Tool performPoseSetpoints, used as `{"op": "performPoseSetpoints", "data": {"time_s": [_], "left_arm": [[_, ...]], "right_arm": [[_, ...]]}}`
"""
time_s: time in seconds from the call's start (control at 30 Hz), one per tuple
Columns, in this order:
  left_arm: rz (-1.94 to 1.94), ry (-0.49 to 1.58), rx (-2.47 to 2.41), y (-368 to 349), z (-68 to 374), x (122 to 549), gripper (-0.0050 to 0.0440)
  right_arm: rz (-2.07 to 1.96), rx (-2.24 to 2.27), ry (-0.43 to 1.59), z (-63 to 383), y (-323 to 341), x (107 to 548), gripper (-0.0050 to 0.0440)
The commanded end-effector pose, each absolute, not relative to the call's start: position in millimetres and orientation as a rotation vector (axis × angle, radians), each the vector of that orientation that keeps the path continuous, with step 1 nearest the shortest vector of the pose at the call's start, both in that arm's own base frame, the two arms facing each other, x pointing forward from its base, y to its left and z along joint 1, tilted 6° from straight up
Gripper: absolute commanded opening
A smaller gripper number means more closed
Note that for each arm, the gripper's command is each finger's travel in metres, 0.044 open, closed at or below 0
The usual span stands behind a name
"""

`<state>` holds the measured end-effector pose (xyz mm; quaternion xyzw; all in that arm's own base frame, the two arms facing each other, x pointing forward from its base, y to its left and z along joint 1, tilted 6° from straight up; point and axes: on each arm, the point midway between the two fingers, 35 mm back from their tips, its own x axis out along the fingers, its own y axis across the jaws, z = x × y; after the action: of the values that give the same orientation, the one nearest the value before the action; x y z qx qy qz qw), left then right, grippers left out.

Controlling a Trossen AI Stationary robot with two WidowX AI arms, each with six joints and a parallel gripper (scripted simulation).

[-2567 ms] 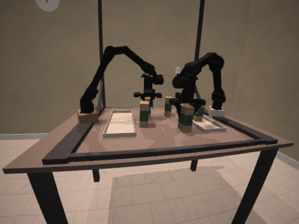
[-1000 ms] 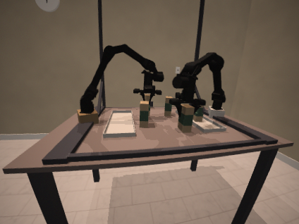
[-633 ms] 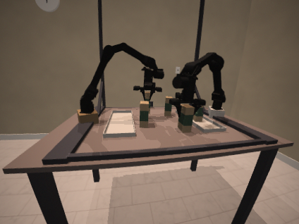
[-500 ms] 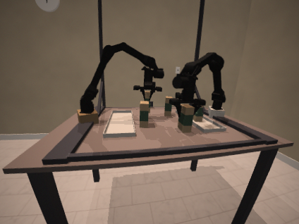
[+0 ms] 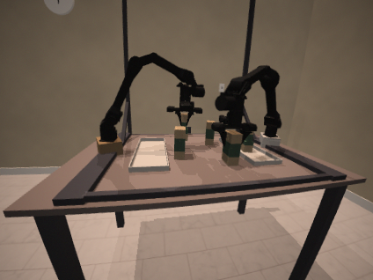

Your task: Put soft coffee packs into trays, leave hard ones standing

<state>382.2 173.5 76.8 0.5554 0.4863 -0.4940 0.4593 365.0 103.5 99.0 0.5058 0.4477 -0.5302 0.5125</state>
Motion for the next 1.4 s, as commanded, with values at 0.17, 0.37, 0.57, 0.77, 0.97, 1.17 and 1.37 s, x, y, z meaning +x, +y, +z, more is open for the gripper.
{"op": "performPoseSetpoints", "data": {"time_s": [0.17, 0.37, 0.57, 0.77, 0.97, 1.17, 1.37], "left_arm": [[-1.174, 1.174, 1.403, 169, 145, 383, 0.0358], [-1.174, 1.174, 1.403, 167, 166, 381, 0.0358], [-1.174, 1.174, 1.403, 167, 166, 381, 0.0358], [-1.174, 1.174, 1.403, 167, 166, 381, 0.0358], [-1.176, 1.177, 1.402, 170, 163, 340, 0.0358], [-1.178, 1.179, 1.401, 172, 160, 307, 0.0358], [-1.181, 1.182, 1.400, 176, 157, 257, 0.0358]], "right_arm": [[-1.241, 1.250, 1.053, 114, 105, 368, 0.0113], [-1.241, 1.250, 1.053, 114, 105, 368, 0.0113], [-1.241, 1.250, 1.053, 114, 105, 368, 0.0113], [-1.241, 1.250, 1.053, 114, 105, 368, 0.0113], [-1.241, 1.250, 1.053, 114, 105, 368, 0.0113], [-1.241, 1.250, 1.053, 114, 105, 368, 0.0113], [-1.241, 1.250, 1.053, 114, 105, 368, 0.0113]]}}
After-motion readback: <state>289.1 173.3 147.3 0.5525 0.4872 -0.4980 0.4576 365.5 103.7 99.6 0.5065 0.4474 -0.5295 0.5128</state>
